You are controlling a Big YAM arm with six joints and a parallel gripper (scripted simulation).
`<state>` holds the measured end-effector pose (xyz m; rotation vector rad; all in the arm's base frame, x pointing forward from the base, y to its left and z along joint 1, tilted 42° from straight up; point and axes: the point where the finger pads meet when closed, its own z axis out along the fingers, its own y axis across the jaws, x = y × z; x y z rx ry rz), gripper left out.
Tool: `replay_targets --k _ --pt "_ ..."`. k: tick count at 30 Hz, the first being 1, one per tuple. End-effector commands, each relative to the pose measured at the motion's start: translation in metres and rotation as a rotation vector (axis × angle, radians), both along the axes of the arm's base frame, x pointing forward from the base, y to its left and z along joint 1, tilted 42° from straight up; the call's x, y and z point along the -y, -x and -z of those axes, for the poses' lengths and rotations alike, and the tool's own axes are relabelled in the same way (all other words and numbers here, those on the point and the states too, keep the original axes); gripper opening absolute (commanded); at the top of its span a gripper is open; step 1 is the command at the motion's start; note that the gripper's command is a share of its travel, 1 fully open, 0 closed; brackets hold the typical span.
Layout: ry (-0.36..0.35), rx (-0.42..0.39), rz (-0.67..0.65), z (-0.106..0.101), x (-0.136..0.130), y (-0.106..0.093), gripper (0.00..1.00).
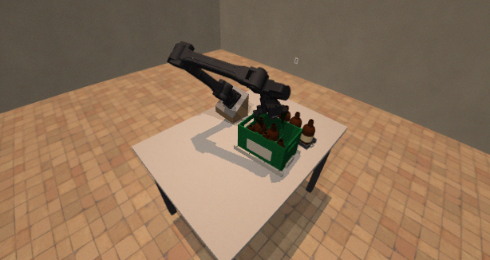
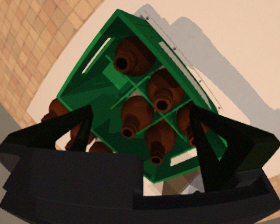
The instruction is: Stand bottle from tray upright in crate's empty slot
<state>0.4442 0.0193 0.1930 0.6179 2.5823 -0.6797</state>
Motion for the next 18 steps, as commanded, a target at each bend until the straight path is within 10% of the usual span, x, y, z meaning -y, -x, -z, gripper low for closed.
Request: replay_targets --k 1,18 --pt "0.032 -0.039 0.105 0.0 -0.009 0.006 1.0" --pt "0.14 -0.131 0.165 0.009 0.006 0.026 1.0"
